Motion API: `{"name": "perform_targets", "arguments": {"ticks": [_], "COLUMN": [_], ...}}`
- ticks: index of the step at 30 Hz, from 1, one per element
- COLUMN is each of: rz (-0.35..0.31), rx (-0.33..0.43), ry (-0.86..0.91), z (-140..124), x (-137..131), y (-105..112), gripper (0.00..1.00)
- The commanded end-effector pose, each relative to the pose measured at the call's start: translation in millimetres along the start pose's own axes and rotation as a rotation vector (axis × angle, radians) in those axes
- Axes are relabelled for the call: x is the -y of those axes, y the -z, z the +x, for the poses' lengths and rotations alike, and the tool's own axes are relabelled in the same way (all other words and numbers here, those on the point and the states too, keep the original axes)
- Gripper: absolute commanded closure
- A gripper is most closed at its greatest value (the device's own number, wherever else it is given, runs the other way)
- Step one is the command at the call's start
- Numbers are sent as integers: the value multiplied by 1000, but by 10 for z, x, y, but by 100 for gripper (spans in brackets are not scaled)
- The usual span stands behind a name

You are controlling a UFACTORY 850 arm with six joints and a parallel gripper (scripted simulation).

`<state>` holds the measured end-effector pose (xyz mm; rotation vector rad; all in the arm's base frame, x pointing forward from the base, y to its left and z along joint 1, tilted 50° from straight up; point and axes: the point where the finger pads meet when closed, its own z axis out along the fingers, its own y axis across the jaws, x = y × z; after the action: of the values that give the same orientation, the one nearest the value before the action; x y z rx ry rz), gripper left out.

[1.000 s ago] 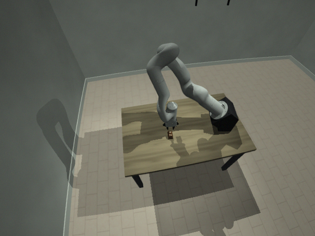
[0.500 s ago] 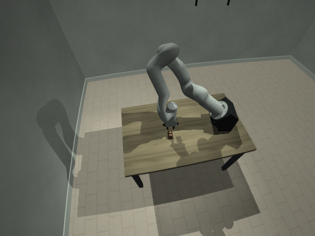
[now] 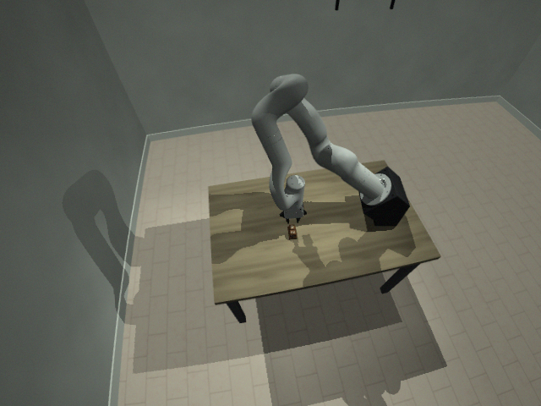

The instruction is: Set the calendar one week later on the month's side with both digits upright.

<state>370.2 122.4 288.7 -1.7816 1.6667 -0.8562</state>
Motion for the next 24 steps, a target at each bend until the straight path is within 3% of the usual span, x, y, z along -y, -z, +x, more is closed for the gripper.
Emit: {"name": "perform_targets", "arguments": {"ticks": [1,24], "rz": [1,1], "rx": [0,0], "ry": [0,0], "z": [-1,-2], "x": [4,5], "y": [-2,-184], "gripper": [51,51]}}
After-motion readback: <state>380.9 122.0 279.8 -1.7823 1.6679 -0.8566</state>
